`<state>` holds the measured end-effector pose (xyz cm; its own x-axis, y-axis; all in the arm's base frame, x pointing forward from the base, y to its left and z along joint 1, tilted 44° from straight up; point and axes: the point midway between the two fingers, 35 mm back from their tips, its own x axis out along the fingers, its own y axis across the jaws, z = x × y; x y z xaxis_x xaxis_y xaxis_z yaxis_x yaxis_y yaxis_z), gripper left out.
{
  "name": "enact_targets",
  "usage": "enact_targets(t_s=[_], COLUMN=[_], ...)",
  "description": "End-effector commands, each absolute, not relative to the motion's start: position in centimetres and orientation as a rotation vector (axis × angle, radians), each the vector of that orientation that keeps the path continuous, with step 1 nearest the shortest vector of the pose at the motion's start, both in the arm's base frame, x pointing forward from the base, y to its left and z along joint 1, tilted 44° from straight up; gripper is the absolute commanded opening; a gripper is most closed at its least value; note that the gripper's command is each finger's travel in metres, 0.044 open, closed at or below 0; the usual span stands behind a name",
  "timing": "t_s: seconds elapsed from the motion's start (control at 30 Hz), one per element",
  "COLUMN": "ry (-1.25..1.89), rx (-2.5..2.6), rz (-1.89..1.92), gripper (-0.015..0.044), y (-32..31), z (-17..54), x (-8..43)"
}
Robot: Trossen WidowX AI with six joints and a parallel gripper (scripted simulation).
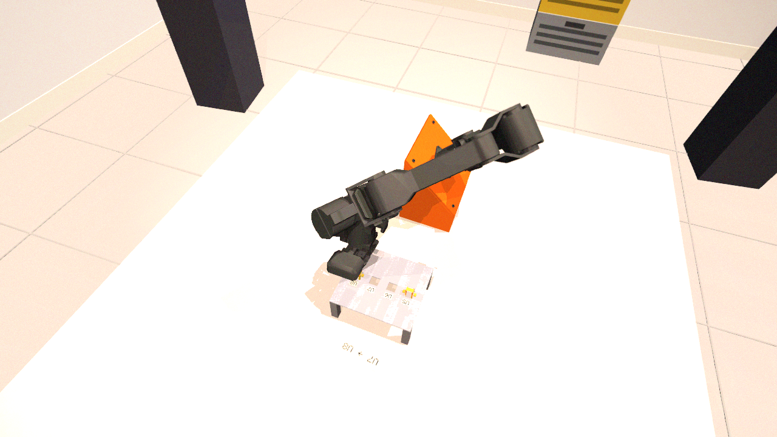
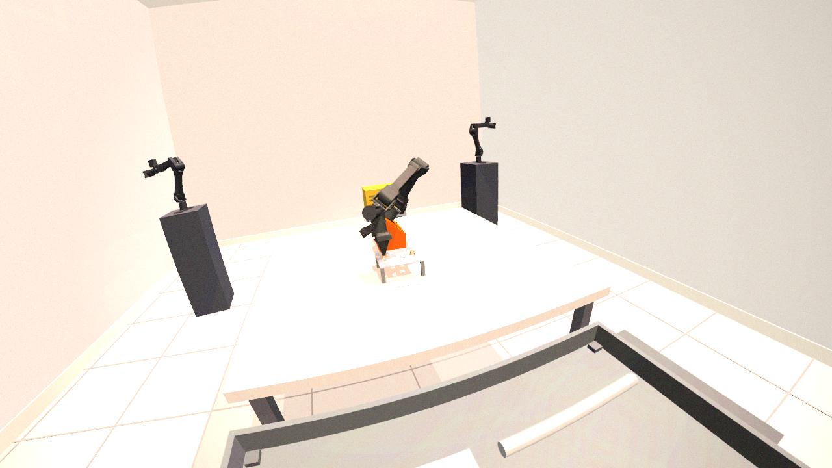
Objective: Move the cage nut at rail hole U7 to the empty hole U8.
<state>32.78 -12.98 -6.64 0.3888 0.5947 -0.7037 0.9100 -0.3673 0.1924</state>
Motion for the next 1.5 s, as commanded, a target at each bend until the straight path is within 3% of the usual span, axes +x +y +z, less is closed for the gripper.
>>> enact_targets(t_s=[0.0,1.47], ry=[1.285,1.233], rx=[2.093,2.116], rz=[-0.726,-0.706], gripper=[0.0026,0.0026], y=[-12.81,-12.69], z=[-6.72,-6.82], x=[32.61,32.4])
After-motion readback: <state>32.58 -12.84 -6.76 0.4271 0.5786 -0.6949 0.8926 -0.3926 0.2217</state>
